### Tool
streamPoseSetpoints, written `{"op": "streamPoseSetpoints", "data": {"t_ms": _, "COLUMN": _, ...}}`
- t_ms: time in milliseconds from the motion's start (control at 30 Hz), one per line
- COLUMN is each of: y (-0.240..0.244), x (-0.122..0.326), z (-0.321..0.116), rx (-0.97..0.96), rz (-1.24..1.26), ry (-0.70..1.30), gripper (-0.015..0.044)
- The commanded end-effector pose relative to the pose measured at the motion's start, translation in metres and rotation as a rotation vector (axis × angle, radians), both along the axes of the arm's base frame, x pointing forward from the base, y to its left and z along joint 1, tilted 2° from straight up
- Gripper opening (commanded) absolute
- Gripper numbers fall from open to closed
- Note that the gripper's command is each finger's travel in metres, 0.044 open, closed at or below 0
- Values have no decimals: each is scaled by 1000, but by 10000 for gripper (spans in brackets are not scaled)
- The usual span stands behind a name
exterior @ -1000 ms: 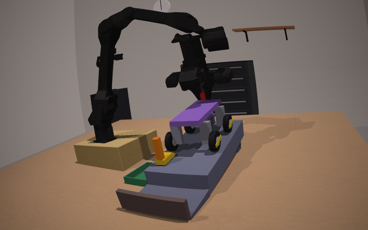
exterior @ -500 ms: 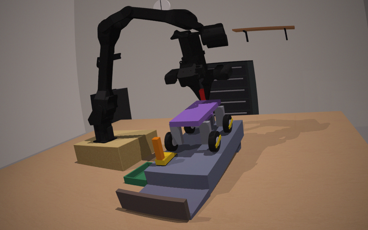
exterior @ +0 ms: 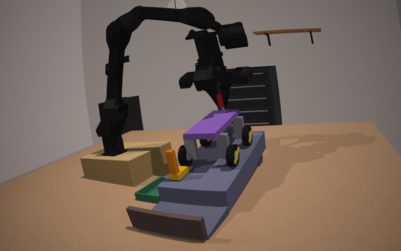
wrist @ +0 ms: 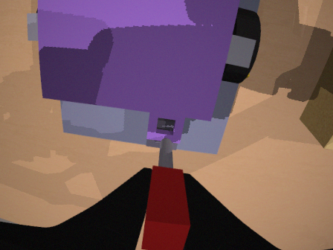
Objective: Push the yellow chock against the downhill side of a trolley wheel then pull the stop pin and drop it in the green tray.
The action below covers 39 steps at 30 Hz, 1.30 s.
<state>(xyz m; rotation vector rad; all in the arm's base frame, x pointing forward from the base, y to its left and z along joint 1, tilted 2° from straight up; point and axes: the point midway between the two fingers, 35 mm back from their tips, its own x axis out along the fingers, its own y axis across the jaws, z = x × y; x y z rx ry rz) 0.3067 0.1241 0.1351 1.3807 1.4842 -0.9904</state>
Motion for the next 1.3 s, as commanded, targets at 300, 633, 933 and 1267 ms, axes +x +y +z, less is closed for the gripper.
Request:
{"op": "streamPoseSetpoints", "data": {"t_ms": 300, "y": 5, "x": 2, "z": 8, "rx": 7, "rz": 6, "ry": -7, "gripper": 0}}
{"op": "streamPoseSetpoints", "data": {"t_ms": 633, "y": 22, "x": 0, "z": 11, "rx": 9, "rz": 6, "ry": -6, "gripper": 0}}
{"op": "streamPoseSetpoints", "data": {"t_ms": 933, "y": 32, "x": -2, "z": 14, "rx": 10, "rz": 6, "ry": -6, "gripper": 0}}
{"op": "streamPoseSetpoints", "data": {"t_ms": 1267, "y": 29, "x": -34, "z": 13, "rx": 10, "rz": 6, "ry": -4, "gripper": 0}}
